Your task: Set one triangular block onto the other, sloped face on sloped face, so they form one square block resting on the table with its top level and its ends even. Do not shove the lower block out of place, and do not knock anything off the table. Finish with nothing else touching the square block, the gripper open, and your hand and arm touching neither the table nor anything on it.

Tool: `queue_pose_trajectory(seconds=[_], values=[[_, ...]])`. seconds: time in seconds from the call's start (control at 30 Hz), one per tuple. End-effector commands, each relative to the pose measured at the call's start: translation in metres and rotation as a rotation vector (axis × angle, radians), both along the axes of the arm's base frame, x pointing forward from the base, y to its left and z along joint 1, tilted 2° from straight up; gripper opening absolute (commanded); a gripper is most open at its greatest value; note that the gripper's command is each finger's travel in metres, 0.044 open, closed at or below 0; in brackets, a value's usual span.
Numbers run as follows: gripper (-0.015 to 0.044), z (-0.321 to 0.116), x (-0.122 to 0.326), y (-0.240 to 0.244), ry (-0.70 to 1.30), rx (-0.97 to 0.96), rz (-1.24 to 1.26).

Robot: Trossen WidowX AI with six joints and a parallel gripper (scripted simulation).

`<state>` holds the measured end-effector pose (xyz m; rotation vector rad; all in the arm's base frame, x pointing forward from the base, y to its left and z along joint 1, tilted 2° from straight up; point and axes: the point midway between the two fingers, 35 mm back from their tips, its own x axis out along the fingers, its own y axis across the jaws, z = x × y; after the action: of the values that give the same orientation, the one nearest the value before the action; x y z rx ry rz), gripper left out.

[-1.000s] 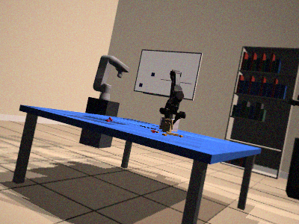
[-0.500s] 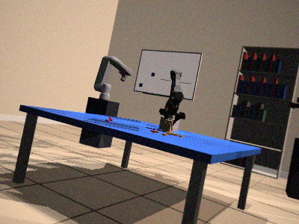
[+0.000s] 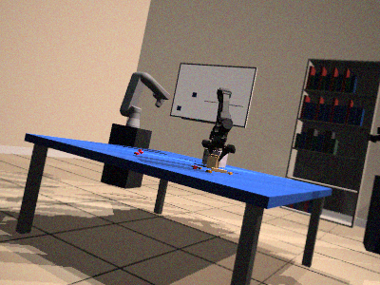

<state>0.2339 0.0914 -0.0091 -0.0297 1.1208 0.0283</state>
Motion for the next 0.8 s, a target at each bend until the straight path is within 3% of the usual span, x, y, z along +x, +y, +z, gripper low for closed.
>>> queue_pose_trajectory(seconds=[0.0,0.77], values=[[0.0000,-0.0035,0.0005,0.0003,0.004,-0.001,0.005],[0.0000,-0.0071,0.0021,0.0006,0.004,-0.001,0.006]])
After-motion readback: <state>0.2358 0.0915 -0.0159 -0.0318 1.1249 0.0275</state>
